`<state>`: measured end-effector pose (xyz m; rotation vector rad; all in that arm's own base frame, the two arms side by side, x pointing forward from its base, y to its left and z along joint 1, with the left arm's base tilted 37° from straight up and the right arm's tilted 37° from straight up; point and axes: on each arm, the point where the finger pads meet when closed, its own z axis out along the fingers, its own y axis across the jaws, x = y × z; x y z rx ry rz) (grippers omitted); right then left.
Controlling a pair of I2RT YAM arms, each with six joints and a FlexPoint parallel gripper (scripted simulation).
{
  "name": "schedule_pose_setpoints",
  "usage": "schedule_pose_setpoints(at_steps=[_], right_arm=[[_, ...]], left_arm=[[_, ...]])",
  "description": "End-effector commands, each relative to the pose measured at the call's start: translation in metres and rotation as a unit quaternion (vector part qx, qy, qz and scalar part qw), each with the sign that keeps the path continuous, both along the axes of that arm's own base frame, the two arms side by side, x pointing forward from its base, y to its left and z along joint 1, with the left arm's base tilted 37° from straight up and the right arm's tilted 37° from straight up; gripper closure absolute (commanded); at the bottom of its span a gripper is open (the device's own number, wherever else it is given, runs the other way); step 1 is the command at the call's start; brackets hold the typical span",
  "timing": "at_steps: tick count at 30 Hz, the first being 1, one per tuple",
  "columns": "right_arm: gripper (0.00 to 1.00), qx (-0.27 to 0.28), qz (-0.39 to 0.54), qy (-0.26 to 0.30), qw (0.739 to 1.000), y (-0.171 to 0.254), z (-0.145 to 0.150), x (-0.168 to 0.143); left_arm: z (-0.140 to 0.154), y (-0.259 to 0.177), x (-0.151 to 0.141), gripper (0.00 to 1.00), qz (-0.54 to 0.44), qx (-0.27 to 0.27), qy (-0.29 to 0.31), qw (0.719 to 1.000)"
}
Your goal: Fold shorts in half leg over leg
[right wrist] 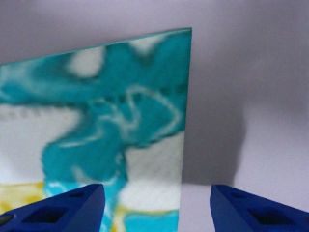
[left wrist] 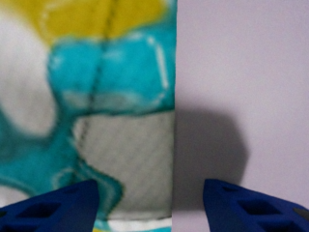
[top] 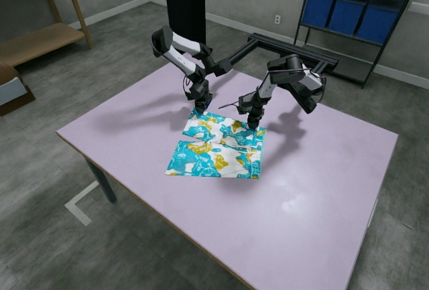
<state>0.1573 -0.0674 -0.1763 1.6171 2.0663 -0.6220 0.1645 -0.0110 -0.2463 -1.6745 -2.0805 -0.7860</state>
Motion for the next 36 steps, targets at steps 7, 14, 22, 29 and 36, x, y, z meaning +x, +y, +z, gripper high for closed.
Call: schedule_pose_setpoints(at_steps=[7,14,22,29,36], right_arm=[[0.43,-0.003,0.006,-0.013,1.000,-0.007,-0.008,0.008],[0.53,-0.001,-0.001,-0.011,1.000,-0.008,-0.008,0.006],[0.53,-0.005,0.002,-0.013,1.000,-0.009,-0.012,0.013],[0.53,-0.004,0.001,-0.019,1.000,-0.008,-0.012,0.017],[0.63,-0.001,0.002,-0.020,1.000,-0.007,-0.012,0.017]], left_arm=[[-0.004,0.001,0.008,0.53,0.002,-0.002,-0.012,1.000],[-0.002,0.003,0.021,0.53,-0.010,0.007,-0.030,0.999],[-0.003,0.005,0.018,0.53,-0.004,0.006,-0.023,1.000],[-0.003,0.006,0.016,0.63,-0.005,0.007,-0.021,1.000],[0.002,0.012,0.028,0.63,-0.017,0.023,-0.060,0.998]])
